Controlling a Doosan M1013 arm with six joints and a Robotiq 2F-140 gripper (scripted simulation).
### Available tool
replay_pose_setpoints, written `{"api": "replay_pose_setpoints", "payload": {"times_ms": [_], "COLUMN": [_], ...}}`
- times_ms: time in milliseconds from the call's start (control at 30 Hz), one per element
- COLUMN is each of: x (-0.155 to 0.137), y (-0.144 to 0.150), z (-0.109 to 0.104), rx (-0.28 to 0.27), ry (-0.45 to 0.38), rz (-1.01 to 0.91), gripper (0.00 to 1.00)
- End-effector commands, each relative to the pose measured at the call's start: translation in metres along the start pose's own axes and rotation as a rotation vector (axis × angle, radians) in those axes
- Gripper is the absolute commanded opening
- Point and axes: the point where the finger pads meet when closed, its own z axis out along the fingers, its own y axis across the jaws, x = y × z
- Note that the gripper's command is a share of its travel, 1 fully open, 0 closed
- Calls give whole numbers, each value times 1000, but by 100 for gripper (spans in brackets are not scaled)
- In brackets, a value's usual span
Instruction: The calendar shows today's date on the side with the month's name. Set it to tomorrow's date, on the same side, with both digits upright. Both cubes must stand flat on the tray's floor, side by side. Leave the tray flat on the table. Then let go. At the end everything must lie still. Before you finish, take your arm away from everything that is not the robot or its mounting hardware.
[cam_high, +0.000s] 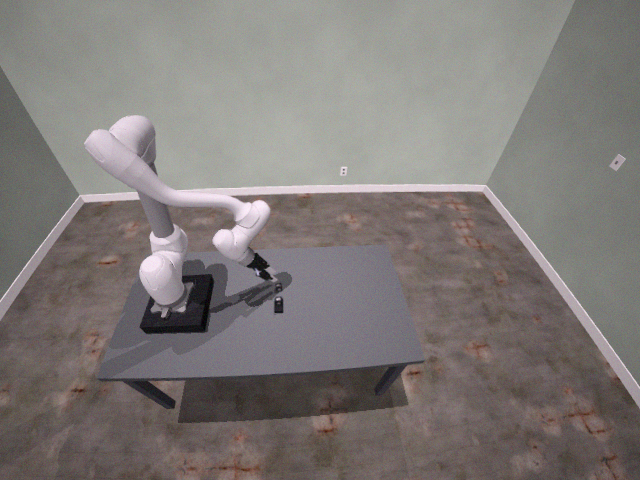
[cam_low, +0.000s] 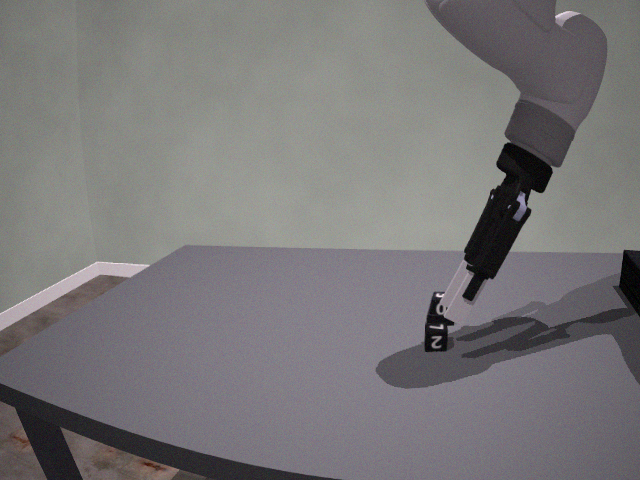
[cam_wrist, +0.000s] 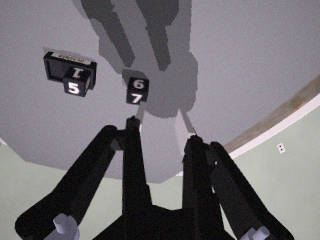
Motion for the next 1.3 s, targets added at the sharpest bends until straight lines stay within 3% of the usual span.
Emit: {"api": "replay_pose_setpoints", "payload": {"times_ms": [0,267,533,900,1267], "x": [2,-1,-7,-18,-19], "y": [4,16,16,-4,-23], "z": [1,2,2,-1,-4], "rx": [-28,-66,-67,-5,56], "ry": [-28,-83,-141,-234,-269], "rz": [-2,-4,-5,-8,-11], "gripper": [29,29,29,29,29]}}
